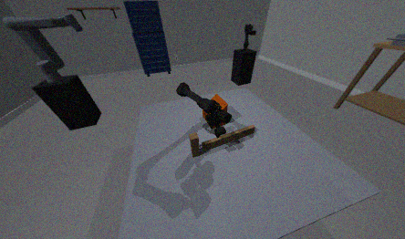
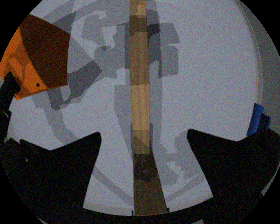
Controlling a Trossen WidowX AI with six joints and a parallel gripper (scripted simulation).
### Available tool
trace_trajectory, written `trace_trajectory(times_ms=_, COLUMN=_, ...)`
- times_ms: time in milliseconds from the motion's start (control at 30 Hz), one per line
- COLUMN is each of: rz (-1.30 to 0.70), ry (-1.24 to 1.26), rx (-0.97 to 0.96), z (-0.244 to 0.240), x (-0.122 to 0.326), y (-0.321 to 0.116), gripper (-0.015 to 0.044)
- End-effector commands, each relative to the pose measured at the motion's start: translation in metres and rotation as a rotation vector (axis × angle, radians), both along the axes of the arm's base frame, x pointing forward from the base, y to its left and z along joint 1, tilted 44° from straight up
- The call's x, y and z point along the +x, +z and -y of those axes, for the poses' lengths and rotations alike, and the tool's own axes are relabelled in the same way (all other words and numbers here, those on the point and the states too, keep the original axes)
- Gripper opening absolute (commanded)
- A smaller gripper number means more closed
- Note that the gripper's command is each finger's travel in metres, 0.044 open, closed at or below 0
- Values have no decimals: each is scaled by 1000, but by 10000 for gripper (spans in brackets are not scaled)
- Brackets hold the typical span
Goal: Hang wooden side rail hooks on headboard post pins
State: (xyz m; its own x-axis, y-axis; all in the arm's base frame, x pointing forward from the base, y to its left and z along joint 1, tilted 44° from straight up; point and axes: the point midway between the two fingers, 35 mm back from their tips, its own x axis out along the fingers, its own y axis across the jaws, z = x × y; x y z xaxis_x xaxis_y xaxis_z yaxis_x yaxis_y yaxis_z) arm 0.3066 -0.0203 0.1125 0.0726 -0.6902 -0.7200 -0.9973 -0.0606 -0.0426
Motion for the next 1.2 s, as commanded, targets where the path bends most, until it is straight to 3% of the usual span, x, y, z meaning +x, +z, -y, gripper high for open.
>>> trace_trajectory(times_ms=0, rz=-22, ry=6, rx=7, z=0, x=0, y=-1, gripper=440)
trace_trajectory(times_ms=167, rz=-22, ry=6, rx=6, z=22, x=2, y=-24, gripper=440)
trace_trajectory(times_ms=1167, rz=-21, ry=6, rx=6, z=56, x=7, y=-60, gripper=440)
